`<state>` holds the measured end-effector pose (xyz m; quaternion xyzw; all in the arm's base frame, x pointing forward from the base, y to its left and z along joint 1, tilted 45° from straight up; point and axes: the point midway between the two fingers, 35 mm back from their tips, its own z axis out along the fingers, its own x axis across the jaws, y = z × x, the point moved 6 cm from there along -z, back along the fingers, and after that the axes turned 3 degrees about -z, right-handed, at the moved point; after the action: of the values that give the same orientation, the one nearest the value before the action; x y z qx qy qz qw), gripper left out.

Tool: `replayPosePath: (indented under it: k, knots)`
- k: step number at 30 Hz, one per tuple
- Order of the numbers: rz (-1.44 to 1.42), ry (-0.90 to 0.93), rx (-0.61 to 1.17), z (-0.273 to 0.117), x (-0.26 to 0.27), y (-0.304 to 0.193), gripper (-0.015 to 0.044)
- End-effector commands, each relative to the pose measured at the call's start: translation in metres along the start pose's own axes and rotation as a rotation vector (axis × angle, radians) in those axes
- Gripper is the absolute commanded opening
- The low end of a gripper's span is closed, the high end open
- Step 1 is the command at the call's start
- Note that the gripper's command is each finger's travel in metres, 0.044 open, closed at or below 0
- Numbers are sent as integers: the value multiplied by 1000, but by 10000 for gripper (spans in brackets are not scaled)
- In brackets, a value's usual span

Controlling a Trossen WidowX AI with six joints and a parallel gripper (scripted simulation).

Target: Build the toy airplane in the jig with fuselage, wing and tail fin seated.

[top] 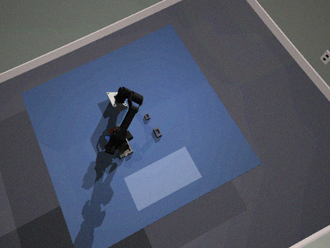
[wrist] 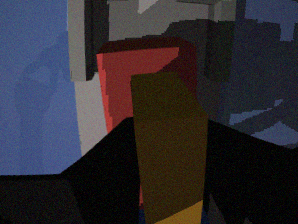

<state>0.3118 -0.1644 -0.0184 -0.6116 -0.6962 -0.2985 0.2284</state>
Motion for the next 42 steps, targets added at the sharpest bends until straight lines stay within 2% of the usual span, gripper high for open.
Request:
replayPosePath:
  k: [1, 4, 14, 18, 28, 38, 42]
  knots:
    - [5, 2, -2, 2, 0, 0, 65]
    - [5, 2, -2, 2, 0, 0, 65]
    - [1, 1, -1, 1, 0, 0, 0]
    - [1, 1, -1, 1, 0, 0, 0]
    - [1, 1, -1, 1, 0, 0, 260]
    - [1, 1, -1, -1, 0, 0, 260]
    - [4, -1, -1, -44, -3, 3, 260]
